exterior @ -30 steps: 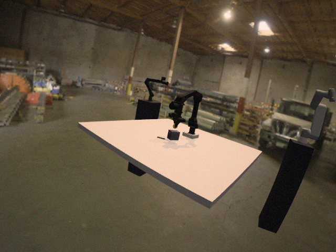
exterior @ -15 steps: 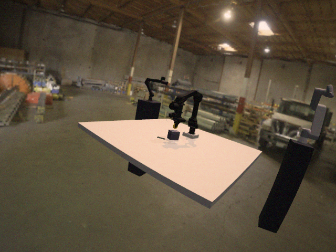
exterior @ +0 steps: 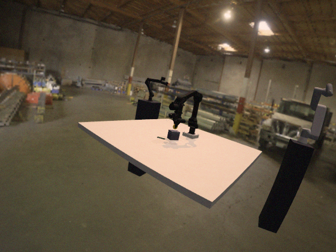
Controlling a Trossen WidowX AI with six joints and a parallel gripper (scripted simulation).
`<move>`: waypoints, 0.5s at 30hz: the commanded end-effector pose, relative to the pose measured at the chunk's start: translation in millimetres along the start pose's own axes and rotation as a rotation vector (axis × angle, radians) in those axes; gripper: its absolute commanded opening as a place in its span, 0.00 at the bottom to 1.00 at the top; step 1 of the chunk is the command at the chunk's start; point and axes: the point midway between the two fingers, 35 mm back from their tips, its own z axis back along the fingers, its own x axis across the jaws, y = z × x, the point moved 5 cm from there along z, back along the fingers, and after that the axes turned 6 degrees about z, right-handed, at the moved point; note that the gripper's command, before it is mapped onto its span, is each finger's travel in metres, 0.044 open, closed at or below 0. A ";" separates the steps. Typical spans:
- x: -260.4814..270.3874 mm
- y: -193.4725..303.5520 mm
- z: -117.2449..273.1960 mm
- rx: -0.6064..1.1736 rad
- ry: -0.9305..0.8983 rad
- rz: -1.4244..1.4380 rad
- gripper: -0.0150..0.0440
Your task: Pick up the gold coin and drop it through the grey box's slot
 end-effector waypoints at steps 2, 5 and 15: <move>-0.2 1.0 -3.3 0.003 0.001 0.006 0.25; -0.1 0.5 -4.5 0.003 0.001 0.005 0.25; -0.1 0.3 -9.1 0.003 0.001 0.000 0.25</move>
